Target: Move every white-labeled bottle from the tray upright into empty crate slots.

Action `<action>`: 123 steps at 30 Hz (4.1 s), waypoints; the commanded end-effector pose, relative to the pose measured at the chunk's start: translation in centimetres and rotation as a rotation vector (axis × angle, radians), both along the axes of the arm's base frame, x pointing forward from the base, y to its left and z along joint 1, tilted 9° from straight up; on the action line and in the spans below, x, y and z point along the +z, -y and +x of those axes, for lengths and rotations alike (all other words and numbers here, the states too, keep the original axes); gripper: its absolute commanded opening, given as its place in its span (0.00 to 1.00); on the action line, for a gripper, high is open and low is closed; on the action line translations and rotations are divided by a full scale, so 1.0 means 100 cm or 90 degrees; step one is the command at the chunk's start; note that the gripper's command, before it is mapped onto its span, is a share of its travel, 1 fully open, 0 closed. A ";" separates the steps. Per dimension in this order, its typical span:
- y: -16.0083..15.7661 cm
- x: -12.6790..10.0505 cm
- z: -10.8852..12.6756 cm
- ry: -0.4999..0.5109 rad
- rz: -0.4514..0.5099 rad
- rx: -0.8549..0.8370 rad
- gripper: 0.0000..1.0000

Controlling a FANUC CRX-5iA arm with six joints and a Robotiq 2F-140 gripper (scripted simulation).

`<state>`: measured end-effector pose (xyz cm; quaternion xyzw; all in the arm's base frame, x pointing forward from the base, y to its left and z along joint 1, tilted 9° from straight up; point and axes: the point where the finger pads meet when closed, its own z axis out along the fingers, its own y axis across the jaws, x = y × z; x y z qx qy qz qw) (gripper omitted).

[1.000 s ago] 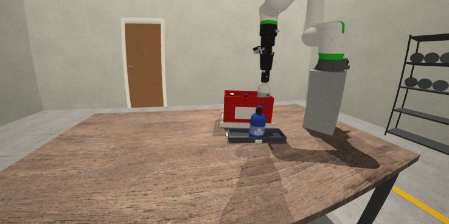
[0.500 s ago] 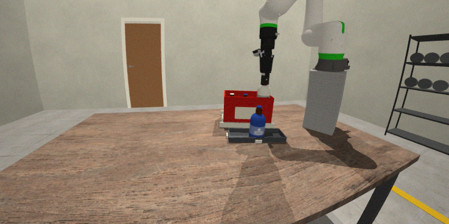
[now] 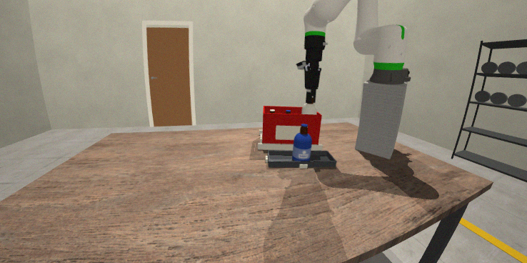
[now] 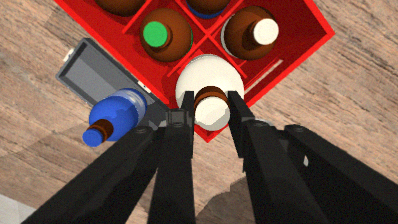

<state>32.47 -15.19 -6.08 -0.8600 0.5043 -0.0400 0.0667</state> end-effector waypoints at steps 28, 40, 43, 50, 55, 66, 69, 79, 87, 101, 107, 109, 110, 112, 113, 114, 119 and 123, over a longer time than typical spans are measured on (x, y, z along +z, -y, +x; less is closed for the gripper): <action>-0.002 -0.030 0.005 0.001 0.000 0.000 0.10; -0.002 -0.039 0.006 0.001 0.000 0.000 0.10; -0.003 -0.042 0.006 0.001 0.000 0.000 0.10; -0.003 -0.046 0.007 0.001 0.000 0.000 0.10; -0.003 -0.050 0.007 0.001 0.000 0.000 0.10; -0.004 -0.056 0.008 0.001 0.000 0.000 0.10; -0.004 -0.057 0.009 0.001 0.000 0.000 0.10; -0.004 -0.063 0.009 0.001 0.000 0.000 0.10; -0.004 -0.065 0.010 0.001 0.000 0.000 0.10; -0.005 -0.068 0.010 0.001 0.000 0.000 0.10; -0.005 -0.069 0.010 0.001 0.000 0.000 0.10; -0.005 -0.070 0.010 0.001 0.000 0.000 0.10; -0.005 -0.070 0.010 0.001 0.000 0.000 0.10; -0.005 -0.070 0.010 0.001 0.000 0.000 0.10; -0.005 -0.070 0.010 0.001 0.000 0.000 0.10; -0.005 -0.070 0.010 0.001 0.000 0.000 0.10; -0.005 -0.071 0.010 0.001 0.000 0.000 0.10; -0.005 -0.071 0.010 0.001 0.000 0.000 0.10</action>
